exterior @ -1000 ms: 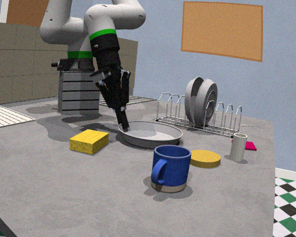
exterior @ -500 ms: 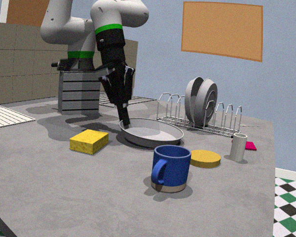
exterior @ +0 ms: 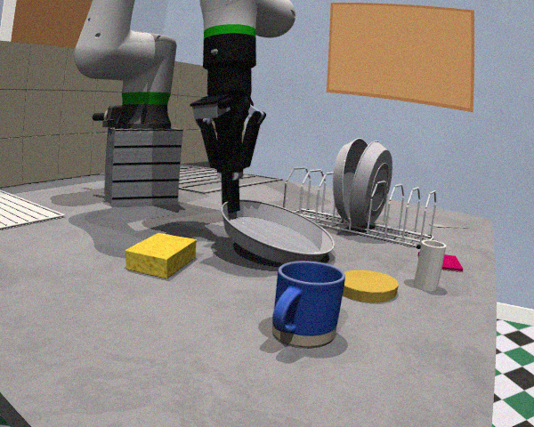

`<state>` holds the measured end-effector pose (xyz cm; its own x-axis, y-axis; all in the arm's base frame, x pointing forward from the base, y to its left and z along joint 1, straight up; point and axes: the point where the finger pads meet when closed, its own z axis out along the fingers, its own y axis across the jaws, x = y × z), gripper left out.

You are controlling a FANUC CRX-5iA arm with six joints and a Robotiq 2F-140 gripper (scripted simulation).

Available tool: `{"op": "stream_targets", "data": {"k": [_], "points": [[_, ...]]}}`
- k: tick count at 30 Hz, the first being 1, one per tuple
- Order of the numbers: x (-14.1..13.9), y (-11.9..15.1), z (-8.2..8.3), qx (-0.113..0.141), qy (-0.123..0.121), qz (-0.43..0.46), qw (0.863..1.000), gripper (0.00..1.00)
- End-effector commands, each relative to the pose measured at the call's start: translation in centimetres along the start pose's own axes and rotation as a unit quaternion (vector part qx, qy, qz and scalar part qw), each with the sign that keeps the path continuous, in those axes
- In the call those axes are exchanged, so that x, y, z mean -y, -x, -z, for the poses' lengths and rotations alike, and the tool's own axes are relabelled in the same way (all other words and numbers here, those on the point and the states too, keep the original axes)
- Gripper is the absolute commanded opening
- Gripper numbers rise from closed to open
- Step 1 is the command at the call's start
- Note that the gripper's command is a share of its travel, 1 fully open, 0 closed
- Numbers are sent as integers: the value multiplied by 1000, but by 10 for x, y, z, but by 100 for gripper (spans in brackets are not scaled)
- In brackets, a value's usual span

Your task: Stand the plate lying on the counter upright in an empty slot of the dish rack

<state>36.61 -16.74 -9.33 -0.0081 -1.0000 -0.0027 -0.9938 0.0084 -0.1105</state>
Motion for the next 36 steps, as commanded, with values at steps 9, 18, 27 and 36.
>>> {"op": "stream_targets", "data": {"k": [9, 18, 27, 36], "points": [[22, 1, 21, 0, 99, -1, 995, 10], [35, 1, 33, 0, 152, -1, 988, 10], [52, 1, 47, 0, 208, -1, 978, 10], [63, 1, 55, 0, 242, -1, 970, 10]]}}
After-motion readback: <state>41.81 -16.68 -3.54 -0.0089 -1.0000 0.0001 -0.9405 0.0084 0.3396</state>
